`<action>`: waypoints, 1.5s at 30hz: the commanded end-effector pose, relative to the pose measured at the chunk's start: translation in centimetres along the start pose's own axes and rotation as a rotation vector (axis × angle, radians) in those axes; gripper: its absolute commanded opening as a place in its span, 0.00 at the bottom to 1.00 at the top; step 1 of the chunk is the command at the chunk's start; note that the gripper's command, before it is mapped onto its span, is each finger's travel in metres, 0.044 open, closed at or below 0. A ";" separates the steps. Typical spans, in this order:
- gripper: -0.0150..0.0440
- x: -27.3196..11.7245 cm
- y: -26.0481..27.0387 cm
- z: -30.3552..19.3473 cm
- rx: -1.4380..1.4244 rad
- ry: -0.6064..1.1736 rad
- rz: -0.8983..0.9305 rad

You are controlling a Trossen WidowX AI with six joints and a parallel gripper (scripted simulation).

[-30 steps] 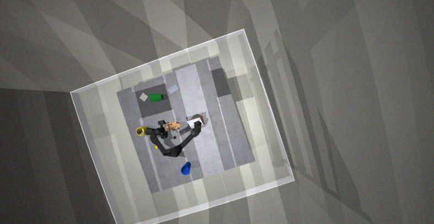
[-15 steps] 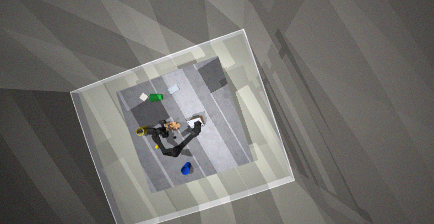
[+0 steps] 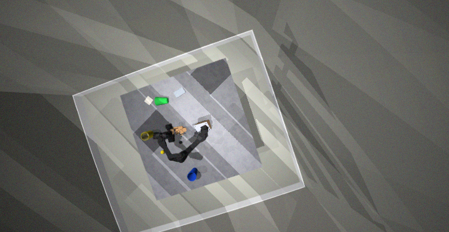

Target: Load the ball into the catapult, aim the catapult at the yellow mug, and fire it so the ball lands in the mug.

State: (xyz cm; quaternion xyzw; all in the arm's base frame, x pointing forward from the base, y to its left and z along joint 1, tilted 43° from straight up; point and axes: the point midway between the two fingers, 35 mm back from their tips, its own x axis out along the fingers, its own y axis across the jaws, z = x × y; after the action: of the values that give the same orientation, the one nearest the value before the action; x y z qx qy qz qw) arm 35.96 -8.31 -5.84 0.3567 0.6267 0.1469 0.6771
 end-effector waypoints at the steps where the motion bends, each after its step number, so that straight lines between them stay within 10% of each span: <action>1: 0.60 0.0 0.0 0.0 -0.001 0.000 0.000; 14: 0.25 -4.7 0.0 0.1 0.000 0.000 -0.001; 45: 0.25 -0.7 0.0 0.1 0.008 0.004 0.004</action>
State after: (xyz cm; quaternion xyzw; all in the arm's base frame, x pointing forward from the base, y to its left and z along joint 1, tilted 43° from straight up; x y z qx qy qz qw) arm 35.96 -8.97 -5.04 0.3553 0.6287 0.1485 0.6756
